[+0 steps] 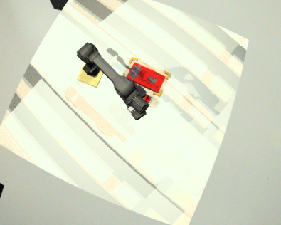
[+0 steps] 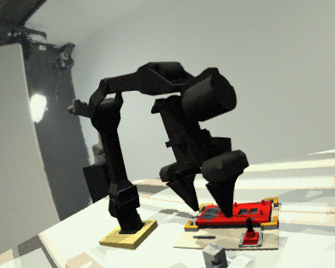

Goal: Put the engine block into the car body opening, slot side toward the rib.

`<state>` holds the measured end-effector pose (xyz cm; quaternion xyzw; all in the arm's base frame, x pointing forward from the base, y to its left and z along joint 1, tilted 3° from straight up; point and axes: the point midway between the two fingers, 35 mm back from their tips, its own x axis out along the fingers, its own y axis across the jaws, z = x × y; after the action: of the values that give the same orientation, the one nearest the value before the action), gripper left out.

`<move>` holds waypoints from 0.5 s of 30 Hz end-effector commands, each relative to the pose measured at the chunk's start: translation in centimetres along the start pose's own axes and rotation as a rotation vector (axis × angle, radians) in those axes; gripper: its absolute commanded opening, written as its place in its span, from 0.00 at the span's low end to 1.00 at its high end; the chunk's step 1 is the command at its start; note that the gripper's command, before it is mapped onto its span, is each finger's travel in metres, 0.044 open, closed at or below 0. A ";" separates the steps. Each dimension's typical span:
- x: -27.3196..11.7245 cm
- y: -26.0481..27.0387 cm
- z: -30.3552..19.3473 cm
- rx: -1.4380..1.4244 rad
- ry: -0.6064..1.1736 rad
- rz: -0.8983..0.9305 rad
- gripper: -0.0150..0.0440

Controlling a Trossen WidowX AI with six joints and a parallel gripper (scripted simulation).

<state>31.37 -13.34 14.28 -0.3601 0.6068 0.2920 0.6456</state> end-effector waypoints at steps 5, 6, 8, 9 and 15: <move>1.5 1.9 -0.3 -0.117 0.034 0.118 1.00; 1.5 1.9 -0.3 -0.117 0.034 0.118 1.00; 2.3 1.9 -0.3 -0.117 0.034 0.117 1.00; 3.3 2.0 -0.3 -0.117 0.034 0.117 1.00; 5.1 2.3 -0.3 -0.117 0.034 0.117 1.00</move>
<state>29.74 -12.50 9.24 -0.3612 0.6209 0.3601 0.5952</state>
